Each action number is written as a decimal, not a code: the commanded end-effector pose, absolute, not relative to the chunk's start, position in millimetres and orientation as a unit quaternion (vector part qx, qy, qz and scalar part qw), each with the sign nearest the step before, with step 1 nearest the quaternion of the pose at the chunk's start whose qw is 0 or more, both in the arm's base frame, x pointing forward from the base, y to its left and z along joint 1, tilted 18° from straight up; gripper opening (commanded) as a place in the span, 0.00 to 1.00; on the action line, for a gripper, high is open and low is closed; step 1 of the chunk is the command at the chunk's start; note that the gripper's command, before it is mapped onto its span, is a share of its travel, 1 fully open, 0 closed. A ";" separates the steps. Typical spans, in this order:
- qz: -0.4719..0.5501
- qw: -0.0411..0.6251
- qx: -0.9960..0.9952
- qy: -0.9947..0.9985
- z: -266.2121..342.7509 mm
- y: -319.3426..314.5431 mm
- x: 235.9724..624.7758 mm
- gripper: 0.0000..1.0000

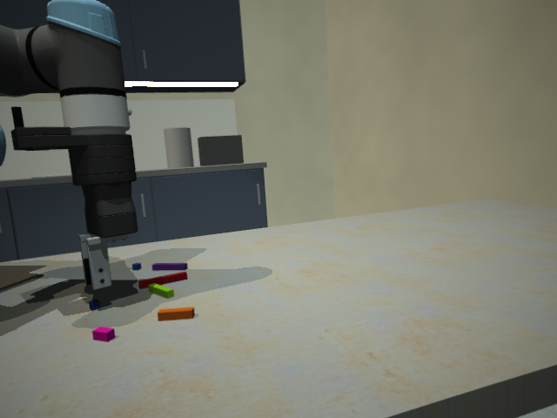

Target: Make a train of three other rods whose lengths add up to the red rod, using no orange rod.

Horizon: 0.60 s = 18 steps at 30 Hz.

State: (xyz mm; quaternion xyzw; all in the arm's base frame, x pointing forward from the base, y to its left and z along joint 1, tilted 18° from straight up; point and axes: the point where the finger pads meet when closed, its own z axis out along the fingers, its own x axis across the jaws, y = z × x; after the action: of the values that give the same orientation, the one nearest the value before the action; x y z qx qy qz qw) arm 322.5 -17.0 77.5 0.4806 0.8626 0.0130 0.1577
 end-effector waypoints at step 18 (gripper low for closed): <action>0.013 0.158 0.481 0.863 66.3 -18.6 326.3 0.54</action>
State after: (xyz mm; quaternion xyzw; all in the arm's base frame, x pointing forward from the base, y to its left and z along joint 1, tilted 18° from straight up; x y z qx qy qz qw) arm 325.8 -18.5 66.5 0.4806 0.8626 0.0130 0.1576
